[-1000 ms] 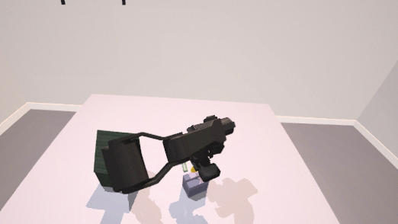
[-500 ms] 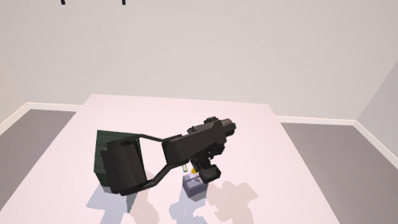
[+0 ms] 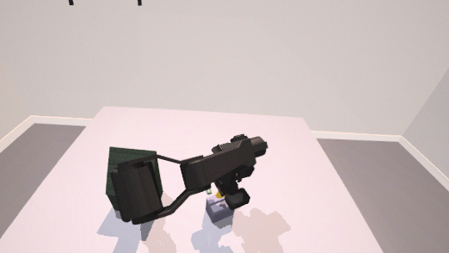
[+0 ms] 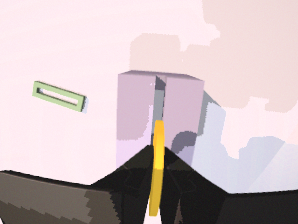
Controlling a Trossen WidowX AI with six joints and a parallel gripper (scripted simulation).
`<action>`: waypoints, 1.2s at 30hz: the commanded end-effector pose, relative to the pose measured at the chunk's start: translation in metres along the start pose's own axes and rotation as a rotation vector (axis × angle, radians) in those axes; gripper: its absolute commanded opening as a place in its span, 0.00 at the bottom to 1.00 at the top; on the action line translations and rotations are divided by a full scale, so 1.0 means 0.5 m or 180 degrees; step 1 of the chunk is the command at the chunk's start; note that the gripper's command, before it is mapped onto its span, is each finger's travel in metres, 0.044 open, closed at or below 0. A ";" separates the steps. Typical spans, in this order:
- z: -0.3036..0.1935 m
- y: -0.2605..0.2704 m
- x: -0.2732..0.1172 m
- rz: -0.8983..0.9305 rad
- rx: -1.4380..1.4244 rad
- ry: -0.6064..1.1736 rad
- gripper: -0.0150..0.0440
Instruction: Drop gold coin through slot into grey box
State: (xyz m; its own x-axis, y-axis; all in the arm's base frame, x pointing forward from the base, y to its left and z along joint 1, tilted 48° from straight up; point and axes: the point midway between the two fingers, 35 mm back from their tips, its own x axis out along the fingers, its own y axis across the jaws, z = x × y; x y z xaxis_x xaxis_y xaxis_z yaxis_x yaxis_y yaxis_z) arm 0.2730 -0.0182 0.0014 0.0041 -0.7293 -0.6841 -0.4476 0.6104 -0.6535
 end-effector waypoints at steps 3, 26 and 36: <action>0.000 0.001 0.000 -0.0001 -0.0002 0.0000 0.25; -0.002 -0.005 0.017 -0.0002 0.0000 0.0001 0.25; -0.002 -0.003 0.026 -0.0003 -0.0007 0.0001 0.25</action>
State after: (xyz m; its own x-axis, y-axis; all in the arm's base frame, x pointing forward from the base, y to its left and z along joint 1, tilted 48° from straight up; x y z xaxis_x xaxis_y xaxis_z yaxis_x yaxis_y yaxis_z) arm 0.2729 -0.0266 -0.0052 0.0037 -0.7265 -0.6872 -0.4480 0.6132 -0.6506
